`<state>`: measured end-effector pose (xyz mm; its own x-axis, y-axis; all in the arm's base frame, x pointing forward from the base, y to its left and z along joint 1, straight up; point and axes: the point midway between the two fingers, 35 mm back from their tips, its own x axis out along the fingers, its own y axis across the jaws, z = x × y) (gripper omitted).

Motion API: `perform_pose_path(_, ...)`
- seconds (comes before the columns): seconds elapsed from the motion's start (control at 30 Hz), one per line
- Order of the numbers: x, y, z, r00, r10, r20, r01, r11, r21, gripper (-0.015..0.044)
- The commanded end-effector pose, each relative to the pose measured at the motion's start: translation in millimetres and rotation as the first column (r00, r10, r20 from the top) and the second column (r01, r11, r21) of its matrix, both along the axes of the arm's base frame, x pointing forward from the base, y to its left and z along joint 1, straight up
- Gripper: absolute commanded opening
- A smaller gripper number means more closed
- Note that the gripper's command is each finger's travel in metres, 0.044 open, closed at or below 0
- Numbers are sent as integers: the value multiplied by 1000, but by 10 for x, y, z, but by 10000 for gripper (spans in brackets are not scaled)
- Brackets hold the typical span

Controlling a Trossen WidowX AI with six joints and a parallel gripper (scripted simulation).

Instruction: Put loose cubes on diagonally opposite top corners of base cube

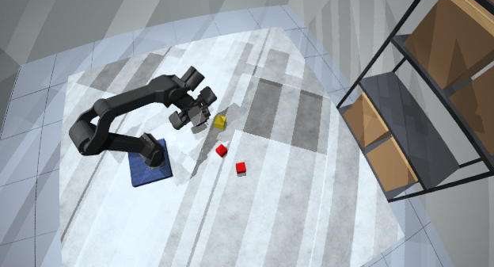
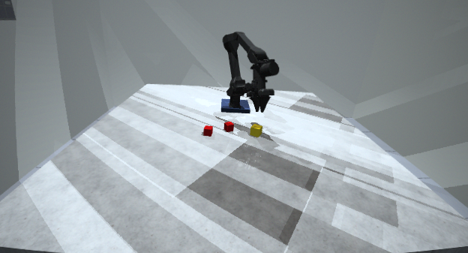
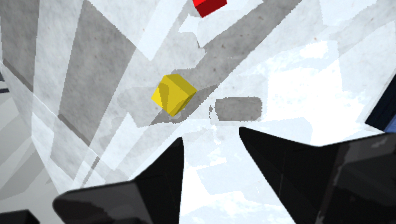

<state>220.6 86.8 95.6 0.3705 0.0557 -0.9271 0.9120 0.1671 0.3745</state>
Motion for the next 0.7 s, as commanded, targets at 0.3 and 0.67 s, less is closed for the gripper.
perform_pose_path(0.3,311,-701,271,976,102,-192,-125,986,-109,265)
perform_pose_path(0.67,373,-1369,466,921,196,-337,-232,970,-69,265)
